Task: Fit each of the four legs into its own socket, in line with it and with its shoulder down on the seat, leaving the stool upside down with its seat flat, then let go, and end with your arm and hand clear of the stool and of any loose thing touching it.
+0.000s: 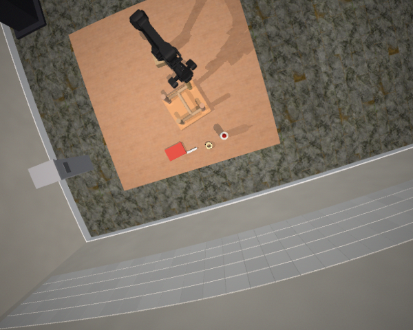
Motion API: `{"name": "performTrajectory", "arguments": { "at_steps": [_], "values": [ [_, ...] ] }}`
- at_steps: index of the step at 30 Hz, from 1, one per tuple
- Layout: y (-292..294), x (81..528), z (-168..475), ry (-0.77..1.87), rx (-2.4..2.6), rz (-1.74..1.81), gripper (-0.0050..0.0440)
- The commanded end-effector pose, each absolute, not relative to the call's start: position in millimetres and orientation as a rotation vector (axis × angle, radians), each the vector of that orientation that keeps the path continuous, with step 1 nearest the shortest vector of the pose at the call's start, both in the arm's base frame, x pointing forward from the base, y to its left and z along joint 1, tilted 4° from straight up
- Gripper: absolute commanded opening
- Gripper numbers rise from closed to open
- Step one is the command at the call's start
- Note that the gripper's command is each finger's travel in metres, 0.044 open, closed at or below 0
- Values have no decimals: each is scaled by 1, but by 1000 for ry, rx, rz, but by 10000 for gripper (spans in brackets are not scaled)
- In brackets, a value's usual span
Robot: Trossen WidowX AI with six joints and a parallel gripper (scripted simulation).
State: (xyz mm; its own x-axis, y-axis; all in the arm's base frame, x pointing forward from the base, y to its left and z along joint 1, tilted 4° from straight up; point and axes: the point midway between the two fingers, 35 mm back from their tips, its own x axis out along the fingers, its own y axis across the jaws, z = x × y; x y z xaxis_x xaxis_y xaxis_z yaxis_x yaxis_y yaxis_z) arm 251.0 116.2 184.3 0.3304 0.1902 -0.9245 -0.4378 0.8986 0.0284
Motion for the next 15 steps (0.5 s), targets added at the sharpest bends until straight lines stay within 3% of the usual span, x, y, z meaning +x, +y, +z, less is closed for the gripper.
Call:
{"name": "performTrajectory", "arguments": {
  "at_steps": [1, 15],
  "values": [
    [116, 251, 181, 1194, -248, 411, 0],
    [115, 250, 202, 1165, -243, 415, 0]
  ]
}}
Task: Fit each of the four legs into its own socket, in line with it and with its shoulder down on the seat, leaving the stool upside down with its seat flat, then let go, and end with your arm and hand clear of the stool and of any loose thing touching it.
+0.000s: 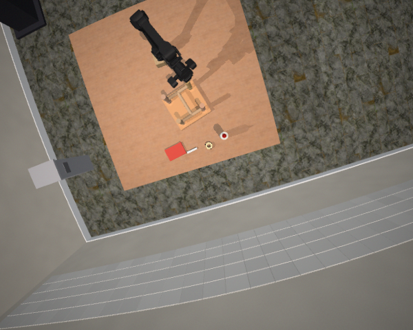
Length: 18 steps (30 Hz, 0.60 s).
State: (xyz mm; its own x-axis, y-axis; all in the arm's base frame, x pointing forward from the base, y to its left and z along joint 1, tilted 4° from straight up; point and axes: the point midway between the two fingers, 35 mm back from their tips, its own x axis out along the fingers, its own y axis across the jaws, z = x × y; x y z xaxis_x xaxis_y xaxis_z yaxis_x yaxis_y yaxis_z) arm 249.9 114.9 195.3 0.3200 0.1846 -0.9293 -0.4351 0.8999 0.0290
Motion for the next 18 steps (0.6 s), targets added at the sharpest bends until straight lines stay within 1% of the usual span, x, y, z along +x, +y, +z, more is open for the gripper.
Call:
{"name": "performTrajectory", "arguments": {
  "at_steps": [1, 9, 12, 16, 18],
  "values": [
    [115, 250, 202, 1165, -243, 415, 0],
    [114, 248, 214, 1149, -240, 418, 0],
    [114, 249, 209, 1160, -240, 414, 0],
    [114, 249, 210, 1160, -240, 414, 96],
    [114, 249, 210, 1160, -240, 414, 96]
  ]
}}
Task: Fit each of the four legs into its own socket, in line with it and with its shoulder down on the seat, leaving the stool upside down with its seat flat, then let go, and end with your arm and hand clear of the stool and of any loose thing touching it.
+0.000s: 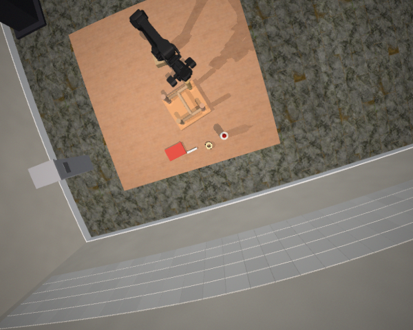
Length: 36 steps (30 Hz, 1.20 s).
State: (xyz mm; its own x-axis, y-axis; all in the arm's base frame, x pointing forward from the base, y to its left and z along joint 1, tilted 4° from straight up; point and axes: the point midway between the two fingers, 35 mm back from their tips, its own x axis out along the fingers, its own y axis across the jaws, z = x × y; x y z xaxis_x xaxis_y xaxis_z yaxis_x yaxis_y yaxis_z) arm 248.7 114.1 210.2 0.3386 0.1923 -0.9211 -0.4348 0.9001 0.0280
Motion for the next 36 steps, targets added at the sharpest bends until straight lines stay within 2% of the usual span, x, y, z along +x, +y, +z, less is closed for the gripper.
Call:
{"name": "performTrajectory", "arguments": {
  "at_steps": [1, 14, 23, 28, 36],
  "values": [
    [114, 249, 210, 1160, -240, 414, 120],
    [114, 249, 219, 1160, -240, 414, 432],
    [111, 246, 268, 1159, -240, 414, 440],
    [109, 245, 265, 1146, -236, 410, 440],
    [53, 232, 253, 1161, -242, 412, 440]
  ]
}}
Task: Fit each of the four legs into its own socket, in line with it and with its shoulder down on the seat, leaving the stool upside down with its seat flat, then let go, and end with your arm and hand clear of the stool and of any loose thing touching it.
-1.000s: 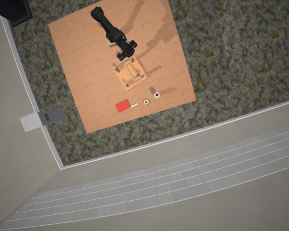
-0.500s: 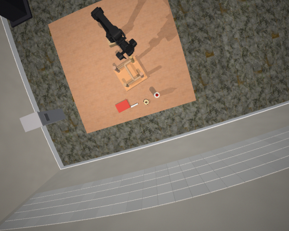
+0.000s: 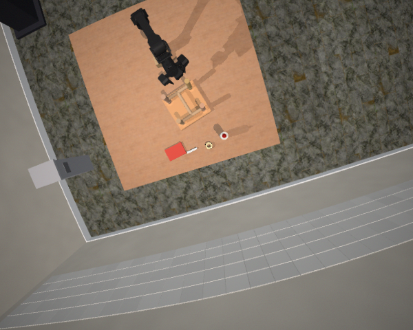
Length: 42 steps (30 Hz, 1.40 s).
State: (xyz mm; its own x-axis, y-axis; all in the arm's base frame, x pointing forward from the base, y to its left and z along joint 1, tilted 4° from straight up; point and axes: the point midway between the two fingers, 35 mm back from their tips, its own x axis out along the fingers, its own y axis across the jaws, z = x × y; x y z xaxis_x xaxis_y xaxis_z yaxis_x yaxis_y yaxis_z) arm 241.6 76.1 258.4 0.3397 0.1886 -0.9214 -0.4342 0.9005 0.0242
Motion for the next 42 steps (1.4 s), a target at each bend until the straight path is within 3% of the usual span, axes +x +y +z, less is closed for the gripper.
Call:
{"name": "performTrajectory", "arguments": {
  "at_steps": [1, 5, 42],
  "values": [
    [44, 228, 251, 1162, -242, 412, 440],
    [23, 217, 245, 1158, -240, 414, 440],
    [23, 217, 245, 1158, -240, 414, 440]
  ]
}}
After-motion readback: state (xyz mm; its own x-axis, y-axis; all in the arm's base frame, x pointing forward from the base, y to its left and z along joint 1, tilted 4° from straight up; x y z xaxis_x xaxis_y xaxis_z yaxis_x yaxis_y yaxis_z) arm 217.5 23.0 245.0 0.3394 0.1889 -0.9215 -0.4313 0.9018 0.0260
